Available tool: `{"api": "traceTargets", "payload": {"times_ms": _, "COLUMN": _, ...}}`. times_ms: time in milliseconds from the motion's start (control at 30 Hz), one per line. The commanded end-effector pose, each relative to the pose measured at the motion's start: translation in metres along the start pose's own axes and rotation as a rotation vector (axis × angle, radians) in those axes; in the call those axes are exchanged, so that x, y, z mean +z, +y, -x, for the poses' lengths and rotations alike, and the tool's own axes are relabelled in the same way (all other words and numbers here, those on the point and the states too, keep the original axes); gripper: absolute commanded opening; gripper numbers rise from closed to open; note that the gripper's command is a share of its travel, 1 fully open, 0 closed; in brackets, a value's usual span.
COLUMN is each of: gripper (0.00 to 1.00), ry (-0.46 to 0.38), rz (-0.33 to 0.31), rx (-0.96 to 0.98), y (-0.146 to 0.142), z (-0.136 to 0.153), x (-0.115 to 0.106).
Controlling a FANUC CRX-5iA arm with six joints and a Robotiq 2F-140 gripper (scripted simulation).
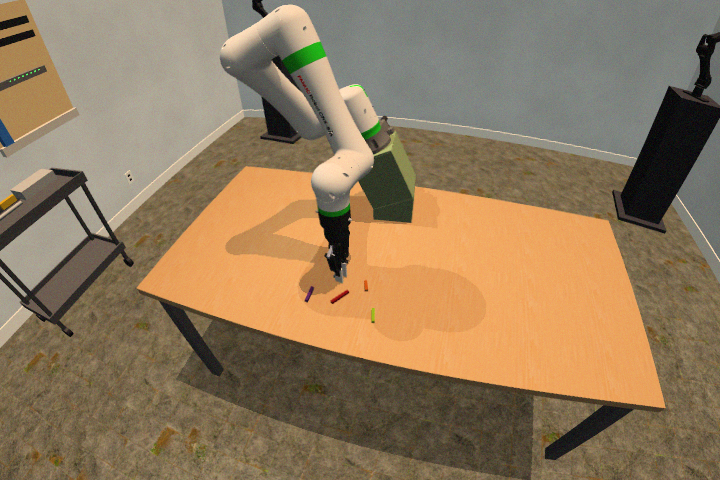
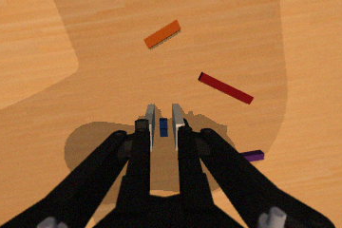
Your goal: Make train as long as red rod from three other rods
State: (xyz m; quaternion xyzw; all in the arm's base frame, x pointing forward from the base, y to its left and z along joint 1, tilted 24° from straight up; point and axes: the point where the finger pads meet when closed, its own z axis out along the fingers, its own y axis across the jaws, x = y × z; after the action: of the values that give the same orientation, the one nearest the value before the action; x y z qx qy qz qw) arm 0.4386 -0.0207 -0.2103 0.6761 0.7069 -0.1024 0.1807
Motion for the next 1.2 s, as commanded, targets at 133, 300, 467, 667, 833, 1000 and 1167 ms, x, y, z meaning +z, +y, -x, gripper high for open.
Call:
{"api": "traceTargets", "payload": {"times_ms": 133, "gripper": 0.15, "ry": 0.000, "rz": 0.000, "rx": 0.000, "y": 0.000, "z": 0.000, "x": -0.007}}
{"api": "traceTargets", "payload": {"times_ms": 300, "gripper": 0.15, "ry": 0.000, "rz": 0.000, "rx": 0.000, "y": 0.000, "z": 0.000, "x": -0.025}}
{"api": "traceTargets", "payload": {"times_ms": 467, "gripper": 0.15, "ry": 0.000, "rz": 0.000, "rx": 0.000, "y": 0.000, "z": 0.000, "x": -0.052}}
{"api": "traceTargets", "payload": {"times_ms": 667, "gripper": 0.15, "ry": 0.000, "rz": 0.000, "rx": 0.000, "y": 0.000, "z": 0.000, "x": -0.073}}
{"api": "traceTargets", "payload": {"times_ms": 833, "gripper": 0.15, "ry": 0.000, "rz": 0.000, "rx": 0.000, "y": 0.000, "z": 0.000, "x": -0.088}}
{"api": "traceTargets", "payload": {"times_ms": 1000, "gripper": 1.00, "ry": 0.000, "rz": 0.000, "rx": 0.000, "y": 0.000, "z": 0.000, "x": -0.089}}
{"api": "traceTargets", "payload": {"times_ms": 1167, "gripper": 1.00, "ry": 0.000, "rz": 0.000, "rx": 0.000, "y": 0.000, "z": 0.000, "x": -0.089}}
